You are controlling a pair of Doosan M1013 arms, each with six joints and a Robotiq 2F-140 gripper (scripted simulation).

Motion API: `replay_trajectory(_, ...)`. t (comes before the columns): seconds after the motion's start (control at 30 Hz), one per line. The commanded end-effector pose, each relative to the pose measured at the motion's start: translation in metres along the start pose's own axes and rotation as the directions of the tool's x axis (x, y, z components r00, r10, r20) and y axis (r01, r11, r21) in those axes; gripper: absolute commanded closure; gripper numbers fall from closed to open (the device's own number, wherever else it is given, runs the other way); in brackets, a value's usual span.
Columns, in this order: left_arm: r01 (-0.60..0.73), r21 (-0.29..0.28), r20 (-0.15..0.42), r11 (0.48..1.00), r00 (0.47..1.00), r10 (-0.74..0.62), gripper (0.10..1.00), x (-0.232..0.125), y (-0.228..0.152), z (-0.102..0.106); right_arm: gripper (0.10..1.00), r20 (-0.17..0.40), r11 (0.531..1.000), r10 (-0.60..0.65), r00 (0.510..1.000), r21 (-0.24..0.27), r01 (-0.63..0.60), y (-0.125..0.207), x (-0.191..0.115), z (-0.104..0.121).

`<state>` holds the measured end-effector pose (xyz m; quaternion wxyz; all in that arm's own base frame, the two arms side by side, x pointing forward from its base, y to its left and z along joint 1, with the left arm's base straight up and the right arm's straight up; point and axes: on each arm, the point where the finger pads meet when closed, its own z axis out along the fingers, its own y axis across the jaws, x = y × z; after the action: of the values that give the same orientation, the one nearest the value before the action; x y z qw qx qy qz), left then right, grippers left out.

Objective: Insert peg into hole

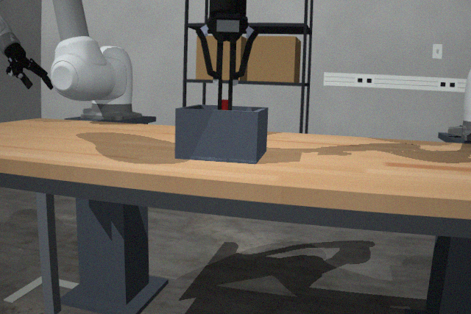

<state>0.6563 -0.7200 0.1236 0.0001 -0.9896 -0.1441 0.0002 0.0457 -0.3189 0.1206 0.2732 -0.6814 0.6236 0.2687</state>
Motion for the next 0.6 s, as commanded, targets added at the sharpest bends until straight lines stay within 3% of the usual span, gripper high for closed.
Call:
replay_trajectory(0.0,0.000,-0.001,-0.001,1.000,1.000,0.000,0.999,0.000,0.000,0.000,0.098,-0.001,1.000,0.000,1.000,0.000,0.000,0.000,0.000,0.000)
replay_trajectory(0.57,0.000,-0.001,-0.001,1.000,1.000,0.000,0.999,0.000,0.000,0.017,0.098,-0.001,1.000,0.000,1.000,0.000,0.000,0.000,0.000,0.000)
